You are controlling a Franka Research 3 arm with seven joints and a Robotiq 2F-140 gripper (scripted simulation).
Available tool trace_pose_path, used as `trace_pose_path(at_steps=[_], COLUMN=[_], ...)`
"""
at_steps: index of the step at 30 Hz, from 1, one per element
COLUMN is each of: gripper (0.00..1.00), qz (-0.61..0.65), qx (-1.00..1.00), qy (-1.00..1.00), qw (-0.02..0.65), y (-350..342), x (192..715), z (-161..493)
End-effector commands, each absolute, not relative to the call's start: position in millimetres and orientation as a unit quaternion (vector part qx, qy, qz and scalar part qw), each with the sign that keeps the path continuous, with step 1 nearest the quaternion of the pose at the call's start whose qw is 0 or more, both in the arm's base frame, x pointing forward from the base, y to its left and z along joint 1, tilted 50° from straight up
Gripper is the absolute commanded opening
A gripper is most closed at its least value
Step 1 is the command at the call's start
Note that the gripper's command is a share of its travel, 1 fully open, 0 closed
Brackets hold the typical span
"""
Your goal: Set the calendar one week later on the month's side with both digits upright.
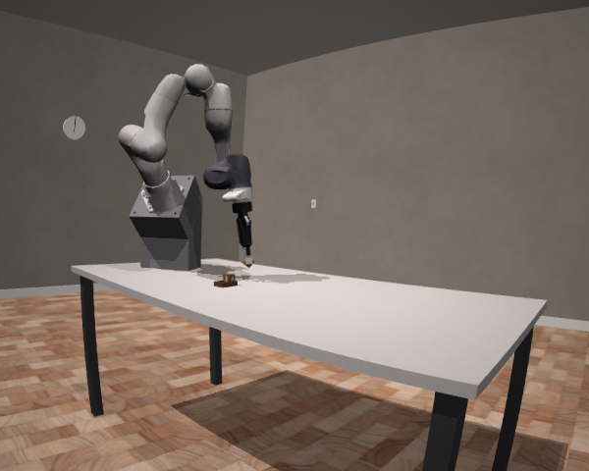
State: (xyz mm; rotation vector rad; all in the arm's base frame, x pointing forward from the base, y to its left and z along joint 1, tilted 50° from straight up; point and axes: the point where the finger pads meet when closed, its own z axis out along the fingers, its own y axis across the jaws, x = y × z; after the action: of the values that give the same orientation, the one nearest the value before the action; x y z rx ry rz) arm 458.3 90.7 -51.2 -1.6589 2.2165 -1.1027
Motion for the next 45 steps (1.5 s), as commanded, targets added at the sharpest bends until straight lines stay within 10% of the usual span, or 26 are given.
trace_pose_path(at_steps=[1, 45], gripper=[0.17, 0.17], qz=[-0.347, -0.182], qx=[-0.592, -0.661], qy=[0.717, 0.66], qw=[0.124, 0.305], y=[113, 98], x=[469, 467], z=[-48, -47])
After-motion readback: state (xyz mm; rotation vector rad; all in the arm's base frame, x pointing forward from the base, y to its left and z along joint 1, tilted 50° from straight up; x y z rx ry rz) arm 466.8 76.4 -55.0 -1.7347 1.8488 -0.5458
